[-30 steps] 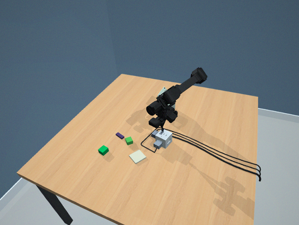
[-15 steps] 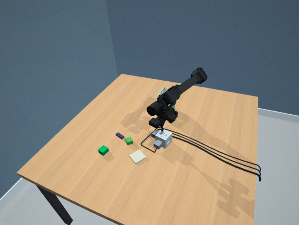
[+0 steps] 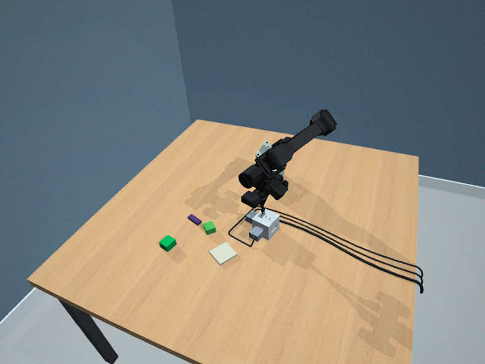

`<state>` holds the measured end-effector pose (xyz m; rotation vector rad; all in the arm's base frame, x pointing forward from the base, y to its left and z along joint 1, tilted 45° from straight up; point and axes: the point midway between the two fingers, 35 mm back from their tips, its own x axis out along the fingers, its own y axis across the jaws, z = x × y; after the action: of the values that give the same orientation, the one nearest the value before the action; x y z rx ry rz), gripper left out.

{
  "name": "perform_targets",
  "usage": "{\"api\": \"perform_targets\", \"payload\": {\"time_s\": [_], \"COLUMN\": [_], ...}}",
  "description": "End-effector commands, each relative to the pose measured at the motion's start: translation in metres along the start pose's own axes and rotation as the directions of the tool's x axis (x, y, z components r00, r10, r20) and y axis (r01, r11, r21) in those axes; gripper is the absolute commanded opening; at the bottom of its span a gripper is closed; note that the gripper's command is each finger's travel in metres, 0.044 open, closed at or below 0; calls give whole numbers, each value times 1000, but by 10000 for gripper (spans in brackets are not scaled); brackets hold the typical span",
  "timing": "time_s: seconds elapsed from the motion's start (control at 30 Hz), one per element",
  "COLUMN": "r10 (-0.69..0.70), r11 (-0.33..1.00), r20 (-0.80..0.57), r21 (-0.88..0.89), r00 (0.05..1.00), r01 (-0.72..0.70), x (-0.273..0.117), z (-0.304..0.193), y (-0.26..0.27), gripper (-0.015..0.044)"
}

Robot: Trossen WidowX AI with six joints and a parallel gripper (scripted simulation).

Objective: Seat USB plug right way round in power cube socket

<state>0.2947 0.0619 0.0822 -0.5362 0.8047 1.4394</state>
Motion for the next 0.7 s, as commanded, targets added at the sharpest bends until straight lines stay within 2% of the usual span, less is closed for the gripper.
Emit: {"api": "perform_targets", "payload": {"time_s": [0.0, 0.67], "r10": [2, 2], "r11": [1000, 1000], "r20": [-8, -32], "r21": [2, 0], "r00": [1000, 999], "r01": [-2, -2], "x": [1, 4], "z": [-1, -2], "y": [1, 1], "gripper": [0, 0]}}
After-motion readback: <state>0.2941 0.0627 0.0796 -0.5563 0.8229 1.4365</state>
